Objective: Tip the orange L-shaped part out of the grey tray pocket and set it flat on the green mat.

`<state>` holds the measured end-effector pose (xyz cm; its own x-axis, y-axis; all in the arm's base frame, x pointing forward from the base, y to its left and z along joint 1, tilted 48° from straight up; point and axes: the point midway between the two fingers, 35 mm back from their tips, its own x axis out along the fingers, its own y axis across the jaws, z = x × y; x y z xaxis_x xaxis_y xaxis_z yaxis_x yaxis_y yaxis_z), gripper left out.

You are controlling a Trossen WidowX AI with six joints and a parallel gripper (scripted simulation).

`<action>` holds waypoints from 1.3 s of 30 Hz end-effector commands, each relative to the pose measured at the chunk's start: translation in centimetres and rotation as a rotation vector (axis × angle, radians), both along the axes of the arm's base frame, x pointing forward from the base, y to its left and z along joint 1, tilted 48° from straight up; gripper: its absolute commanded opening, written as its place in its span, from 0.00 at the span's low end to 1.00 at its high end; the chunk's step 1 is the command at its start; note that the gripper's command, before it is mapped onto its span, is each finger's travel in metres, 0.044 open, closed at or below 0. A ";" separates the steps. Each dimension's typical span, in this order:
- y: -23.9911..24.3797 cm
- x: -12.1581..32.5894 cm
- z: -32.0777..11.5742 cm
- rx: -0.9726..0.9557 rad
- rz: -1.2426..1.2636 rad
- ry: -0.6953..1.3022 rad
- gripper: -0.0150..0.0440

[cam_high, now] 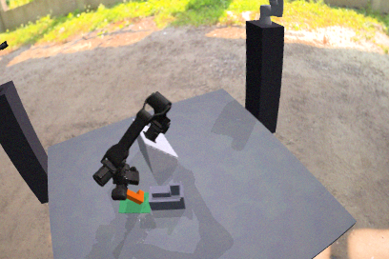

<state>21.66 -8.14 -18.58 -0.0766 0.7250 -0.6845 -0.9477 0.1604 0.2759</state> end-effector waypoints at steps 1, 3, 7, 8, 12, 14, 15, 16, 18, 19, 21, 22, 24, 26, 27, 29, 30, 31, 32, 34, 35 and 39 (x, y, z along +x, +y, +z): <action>0.1 0.1 0.0 0.003 -0.007 0.000 0.25; 0.0 0.0 0.0 0.000 0.000 0.000 0.30; 0.0 0.0 0.0 0.000 0.000 0.000 0.48; 0.0 0.0 0.0 0.000 0.000 0.000 0.52; -0.3 0.1 0.2 0.000 0.000 0.000 0.70; -1.4 0.3 1.1 -0.001 -0.002 0.000 0.79; -2.4 0.5 2.0 -0.002 -0.003 0.001 0.83; -3.4 0.6 2.9 -0.002 -0.004 0.001 0.88; -5.6 0.7 5.0 -0.002 -0.006 0.001 0.93; -6.3 0.7 5.8 -0.001 -0.007 0.002 0.93; -6.5 0.7 6.0 -0.001 -0.007 0.002 0.93; -6.5 0.7 6.0 -0.001 -0.007 0.002 0.93; -6.5 0.7 6.0 -0.001 -0.007 0.002 0.93; -6.5 1.1 5.7 -0.013 -0.021 -0.013 0.93; -6.5 1.1 5.7 -0.013 -0.021 -0.013 0.93; -6.5 1.1 5.7 -0.013 -0.021 -0.013 0.93; -6.5 1.1 5.7 -0.013 -0.021 -0.013 0.93; -6.5 1.1 5.7 -0.013 -0.021 -0.013 0.93; -6.5 1.1 5.7 -0.013 -0.021 -0.013 0.93; -6.5 1.1 5.7 -0.013 -0.021 -0.013 0.93; -6.5 1.1 5.7 -0.013 -0.021 -0.013 0.93; -6.5 1.1 5.7 -0.013 -0.021 -0.013 0.93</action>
